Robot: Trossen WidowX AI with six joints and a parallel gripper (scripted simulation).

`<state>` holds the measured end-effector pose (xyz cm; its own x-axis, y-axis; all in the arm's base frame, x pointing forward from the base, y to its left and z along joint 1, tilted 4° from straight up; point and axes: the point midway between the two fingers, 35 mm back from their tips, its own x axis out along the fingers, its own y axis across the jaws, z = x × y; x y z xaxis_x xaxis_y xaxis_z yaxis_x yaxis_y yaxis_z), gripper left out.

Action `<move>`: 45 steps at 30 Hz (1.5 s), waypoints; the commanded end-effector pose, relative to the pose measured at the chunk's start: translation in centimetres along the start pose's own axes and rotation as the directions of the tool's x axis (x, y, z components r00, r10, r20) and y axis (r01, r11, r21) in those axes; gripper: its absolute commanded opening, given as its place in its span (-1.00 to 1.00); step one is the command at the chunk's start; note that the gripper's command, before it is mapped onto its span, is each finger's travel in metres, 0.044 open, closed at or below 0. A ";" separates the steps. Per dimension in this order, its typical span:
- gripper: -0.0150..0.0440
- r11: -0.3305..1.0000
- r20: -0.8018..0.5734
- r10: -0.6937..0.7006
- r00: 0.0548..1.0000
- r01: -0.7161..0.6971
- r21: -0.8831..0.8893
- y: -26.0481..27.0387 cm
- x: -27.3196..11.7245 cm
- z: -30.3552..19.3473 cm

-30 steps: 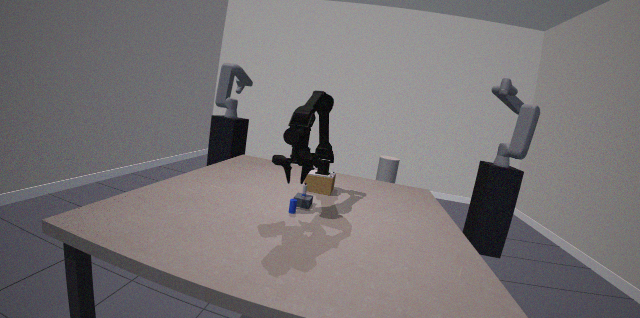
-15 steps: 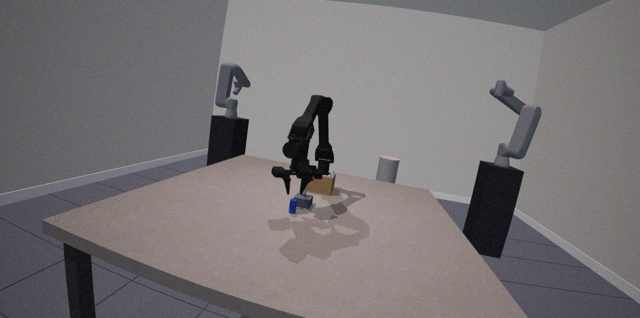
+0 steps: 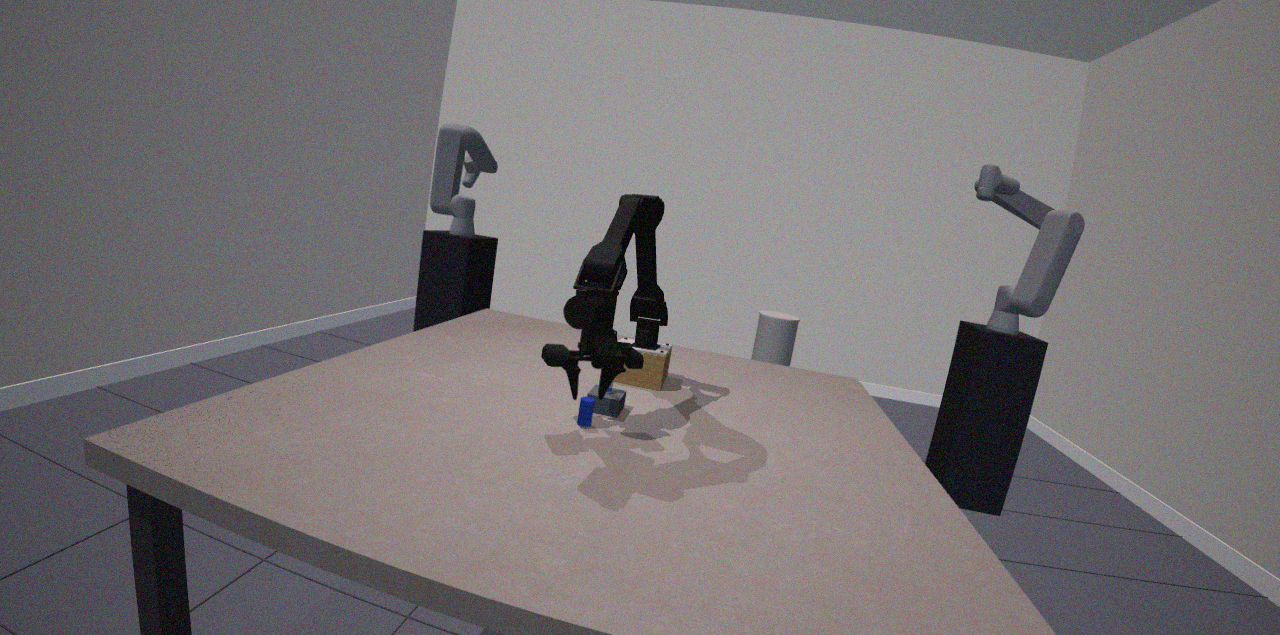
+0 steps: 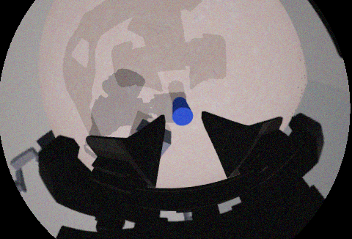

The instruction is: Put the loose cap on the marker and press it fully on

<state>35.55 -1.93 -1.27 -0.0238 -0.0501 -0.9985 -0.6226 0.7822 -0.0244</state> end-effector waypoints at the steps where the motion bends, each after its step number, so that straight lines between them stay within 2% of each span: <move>1: 0.32 1.000 -0.003 -0.002 1.000 0.002 0.003 0.0 0.8 -0.1; 21: 0.32 1.000 -0.004 -0.002 1.000 0.002 0.003 0.1 3.7 -0.1; 25: -0.04 1.000 -0.004 -0.002 1.000 0.002 0.003 0.1 3.7 -0.1; 34: -0.24 1.000 -0.004 -0.002 1.000 0.002 0.003 0.1 3.7 -0.1; 37: -0.49 1.000 -0.004 -0.002 1.000 0.002 0.003 0.1 3.2 -0.1; 45: -0.49 1.000 -0.003 -0.002 1.000 0.002 0.003 0.1 0.2 0.0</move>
<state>35.34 -1.89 -2.79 -0.0305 -0.0513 -0.9982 -0.6236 0.7814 -0.0211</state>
